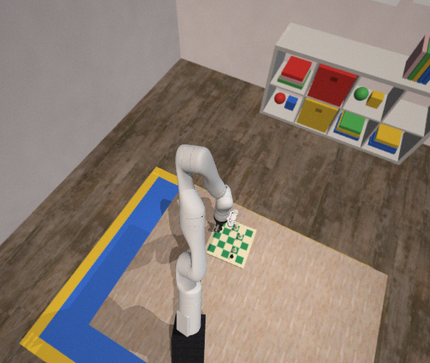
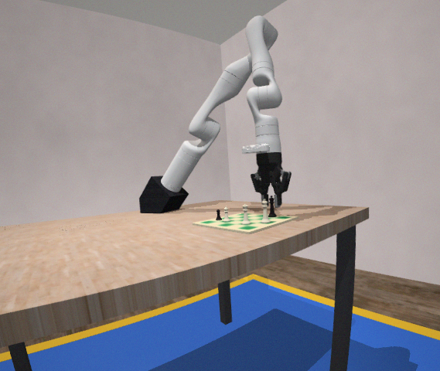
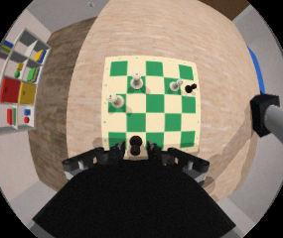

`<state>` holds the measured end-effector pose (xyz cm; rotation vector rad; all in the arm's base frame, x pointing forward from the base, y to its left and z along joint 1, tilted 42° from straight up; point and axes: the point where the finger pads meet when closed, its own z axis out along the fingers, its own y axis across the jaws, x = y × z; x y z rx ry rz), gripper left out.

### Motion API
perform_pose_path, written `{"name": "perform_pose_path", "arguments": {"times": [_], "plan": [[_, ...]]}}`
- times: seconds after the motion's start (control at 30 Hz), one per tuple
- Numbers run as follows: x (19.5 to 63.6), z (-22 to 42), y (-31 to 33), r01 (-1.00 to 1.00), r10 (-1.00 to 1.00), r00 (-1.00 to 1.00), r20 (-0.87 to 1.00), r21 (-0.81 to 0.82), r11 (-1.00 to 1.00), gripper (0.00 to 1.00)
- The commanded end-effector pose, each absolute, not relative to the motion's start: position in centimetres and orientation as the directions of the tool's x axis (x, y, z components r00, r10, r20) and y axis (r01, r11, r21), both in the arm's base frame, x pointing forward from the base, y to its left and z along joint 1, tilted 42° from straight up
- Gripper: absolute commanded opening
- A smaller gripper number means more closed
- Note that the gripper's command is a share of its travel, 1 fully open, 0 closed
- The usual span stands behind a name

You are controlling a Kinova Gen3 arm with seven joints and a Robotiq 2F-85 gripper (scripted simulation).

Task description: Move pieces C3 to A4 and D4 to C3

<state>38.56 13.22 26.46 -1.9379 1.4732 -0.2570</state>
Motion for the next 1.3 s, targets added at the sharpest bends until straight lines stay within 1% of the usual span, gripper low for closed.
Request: {"name": "perform_pose_path", "arguments": {"times": [0.0,0.7,1.27], "plan": [[38.6,26.5,13.2,-0.775,-0.91,0.34,-0.238,-0.619,-0.128,0.41],[37.6,27.8,12.5,-0.775,-0.91,0.34,-0.238,-0.619,-0.128,0.41],[34.8,31.8,10.4,-0.775,-0.91,0.34,-0.238,-0.619,-0.128,0.41]]}}
